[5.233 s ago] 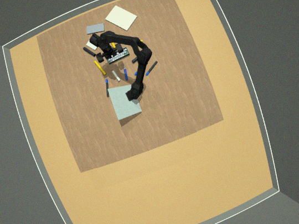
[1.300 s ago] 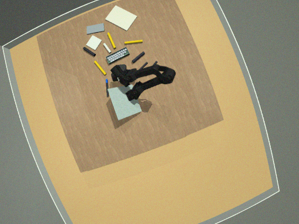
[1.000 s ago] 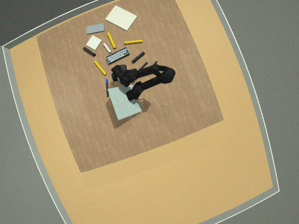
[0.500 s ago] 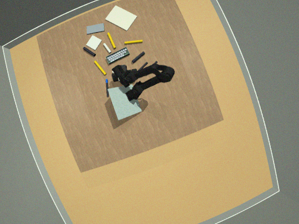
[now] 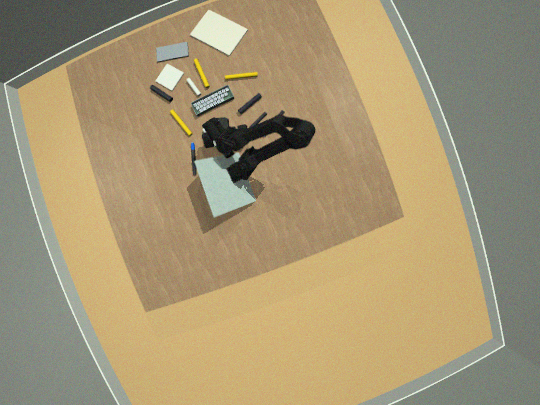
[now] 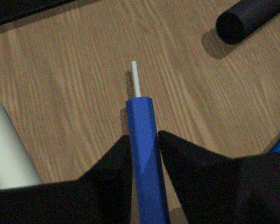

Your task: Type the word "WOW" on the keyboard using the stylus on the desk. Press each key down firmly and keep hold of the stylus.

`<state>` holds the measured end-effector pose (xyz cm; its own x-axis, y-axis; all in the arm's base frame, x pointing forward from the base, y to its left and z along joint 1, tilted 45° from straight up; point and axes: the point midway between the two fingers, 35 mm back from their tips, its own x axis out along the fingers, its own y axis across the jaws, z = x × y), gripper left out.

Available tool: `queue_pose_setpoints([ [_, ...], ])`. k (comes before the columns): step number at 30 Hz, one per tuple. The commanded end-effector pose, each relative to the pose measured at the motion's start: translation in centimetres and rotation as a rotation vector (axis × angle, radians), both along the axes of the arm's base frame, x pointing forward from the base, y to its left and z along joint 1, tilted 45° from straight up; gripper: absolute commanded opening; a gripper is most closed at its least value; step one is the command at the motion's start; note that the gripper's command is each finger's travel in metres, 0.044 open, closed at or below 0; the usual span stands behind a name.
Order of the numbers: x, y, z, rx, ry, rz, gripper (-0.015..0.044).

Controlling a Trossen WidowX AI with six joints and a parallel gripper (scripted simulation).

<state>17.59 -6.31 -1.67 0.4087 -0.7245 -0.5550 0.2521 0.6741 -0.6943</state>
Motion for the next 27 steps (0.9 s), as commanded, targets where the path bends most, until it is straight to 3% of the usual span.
queue_pose_setpoints([
  [1,0.0,0.0,0.0,-0.001,0.0,-0.001,0.0],
  [27,0.5,3.6,3.5,0.002,0.0,0.0,0.0],
])
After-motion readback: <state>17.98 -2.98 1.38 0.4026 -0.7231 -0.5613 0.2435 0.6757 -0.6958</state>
